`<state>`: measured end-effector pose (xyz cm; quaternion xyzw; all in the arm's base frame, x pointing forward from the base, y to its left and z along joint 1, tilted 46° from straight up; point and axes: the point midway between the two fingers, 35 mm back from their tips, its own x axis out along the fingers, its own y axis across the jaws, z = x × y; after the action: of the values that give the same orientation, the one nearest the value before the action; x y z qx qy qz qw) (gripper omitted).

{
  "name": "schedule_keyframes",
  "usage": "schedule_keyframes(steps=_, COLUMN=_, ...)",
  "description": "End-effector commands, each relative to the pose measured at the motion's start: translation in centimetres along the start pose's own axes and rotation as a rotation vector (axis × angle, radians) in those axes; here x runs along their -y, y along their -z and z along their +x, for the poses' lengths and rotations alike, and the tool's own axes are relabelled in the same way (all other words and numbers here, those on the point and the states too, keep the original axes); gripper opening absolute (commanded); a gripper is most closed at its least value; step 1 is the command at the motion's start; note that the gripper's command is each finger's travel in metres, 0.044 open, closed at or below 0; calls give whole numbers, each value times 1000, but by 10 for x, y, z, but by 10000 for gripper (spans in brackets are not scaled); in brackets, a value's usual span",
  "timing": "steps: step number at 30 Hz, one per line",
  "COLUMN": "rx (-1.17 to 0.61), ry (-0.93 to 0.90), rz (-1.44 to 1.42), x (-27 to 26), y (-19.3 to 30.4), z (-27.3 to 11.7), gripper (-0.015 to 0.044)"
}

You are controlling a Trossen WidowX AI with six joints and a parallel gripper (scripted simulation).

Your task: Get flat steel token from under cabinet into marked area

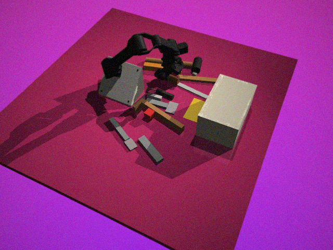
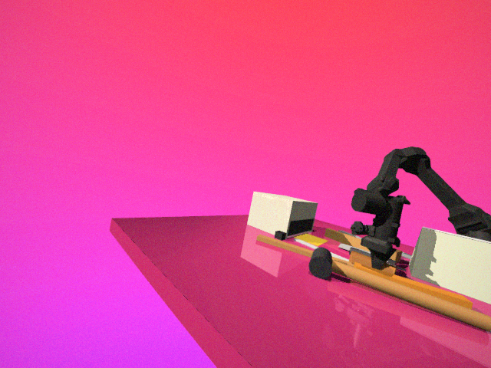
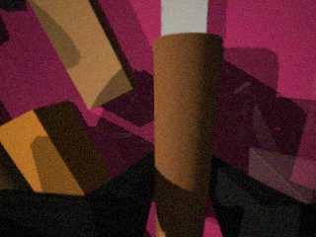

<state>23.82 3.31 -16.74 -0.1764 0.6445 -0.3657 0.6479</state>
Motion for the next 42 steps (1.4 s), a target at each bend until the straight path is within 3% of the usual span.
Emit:
schedule_keyframes(steps=1, rx=1, ry=-2, rz=-3, x=-5, y=2, z=-2, gripper=0)
schedule_keyframes(steps=8, rx=-1, ry=0, rz=-1, x=-2, y=1, z=0, gripper=184)
schedule_keyframes(steps=13, rx=-1, ry=0, rz=-1, x=-2, y=1, z=0, gripper=200)
schedule_keyframes(steps=16, rx=-1, ry=0, rz=-1, x=-2, y=1, z=0, gripper=270)
schedule_keyframes(steps=34, rx=1, ry=-2, rz=-3, x=-1, y=4, z=5, gripper=270)
schedule_keyframes(steps=38, rx=3, ry=-8, rz=7, x=-3, y=1, z=2, gripper=165)
schedule_keyframes(steps=42, rx=3, ry=-8, rz=7, x=-3, y=1, z=2, gripper=138)
